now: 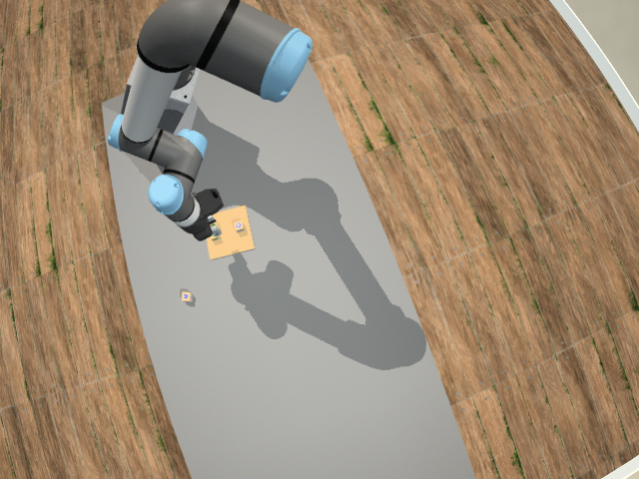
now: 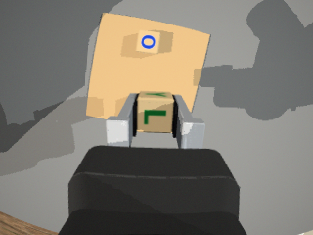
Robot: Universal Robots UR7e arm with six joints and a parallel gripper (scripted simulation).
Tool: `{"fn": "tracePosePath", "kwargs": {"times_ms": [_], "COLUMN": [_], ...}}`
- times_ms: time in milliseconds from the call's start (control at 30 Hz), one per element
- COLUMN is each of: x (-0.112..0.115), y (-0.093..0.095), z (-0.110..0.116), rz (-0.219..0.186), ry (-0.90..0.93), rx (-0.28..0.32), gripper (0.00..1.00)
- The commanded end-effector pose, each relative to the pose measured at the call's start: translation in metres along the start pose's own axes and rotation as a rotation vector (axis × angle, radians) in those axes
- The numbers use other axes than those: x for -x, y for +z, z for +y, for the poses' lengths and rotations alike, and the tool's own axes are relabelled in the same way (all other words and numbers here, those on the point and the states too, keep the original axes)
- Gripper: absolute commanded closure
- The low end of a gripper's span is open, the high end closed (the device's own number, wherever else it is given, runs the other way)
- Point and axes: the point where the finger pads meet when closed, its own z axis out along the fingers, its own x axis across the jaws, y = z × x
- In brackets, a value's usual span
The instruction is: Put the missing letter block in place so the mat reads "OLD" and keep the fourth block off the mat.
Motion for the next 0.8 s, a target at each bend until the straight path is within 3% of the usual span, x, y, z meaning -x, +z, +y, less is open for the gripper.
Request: {"fn": "tracePosePath", "kwargs": {"times_ms": [0,767], "x": [0.0105,0.0133], "y": [-0.0033,0.0007], "z": [-0.0104,-0.0139], "rz": [0.007,0.007], "ry": [0.084,0.102], "rx": [0.006,0.006], "gripper": [0.51,0.51]}}
